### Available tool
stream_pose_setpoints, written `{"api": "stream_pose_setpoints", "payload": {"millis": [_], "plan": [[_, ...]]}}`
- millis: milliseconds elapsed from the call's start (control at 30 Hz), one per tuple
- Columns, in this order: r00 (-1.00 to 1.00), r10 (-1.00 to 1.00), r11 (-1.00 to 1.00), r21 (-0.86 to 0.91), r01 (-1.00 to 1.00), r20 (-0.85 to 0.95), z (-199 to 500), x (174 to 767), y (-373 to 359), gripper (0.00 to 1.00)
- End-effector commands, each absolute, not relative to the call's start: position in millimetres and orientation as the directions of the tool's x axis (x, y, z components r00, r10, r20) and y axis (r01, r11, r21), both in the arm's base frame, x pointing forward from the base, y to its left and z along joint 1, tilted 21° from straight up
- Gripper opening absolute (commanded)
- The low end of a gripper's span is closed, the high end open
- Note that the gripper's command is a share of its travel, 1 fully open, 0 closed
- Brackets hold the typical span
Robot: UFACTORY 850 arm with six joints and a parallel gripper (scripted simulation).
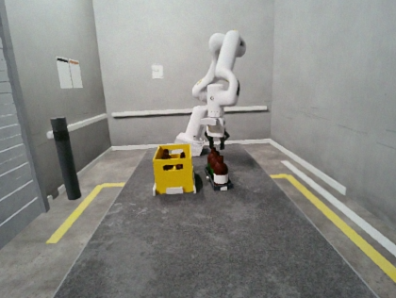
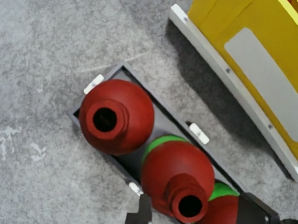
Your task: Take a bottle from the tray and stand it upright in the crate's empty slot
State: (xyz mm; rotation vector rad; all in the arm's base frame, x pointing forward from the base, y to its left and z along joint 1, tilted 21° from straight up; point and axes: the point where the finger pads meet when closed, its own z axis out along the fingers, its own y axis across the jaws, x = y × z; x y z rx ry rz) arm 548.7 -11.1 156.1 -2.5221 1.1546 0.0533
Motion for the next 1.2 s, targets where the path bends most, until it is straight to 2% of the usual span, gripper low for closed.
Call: {"api": "stream_pose_setpoints", "payload": {"millis": [0,1167], "plan": [[0.665,-0.725,-0.598,-0.312,-0.738,-0.182,154,550,-10,0.65],[0.665,-0.725,-0.598,-0.312,-0.738,-0.182,124,554,1,0.65]]}}
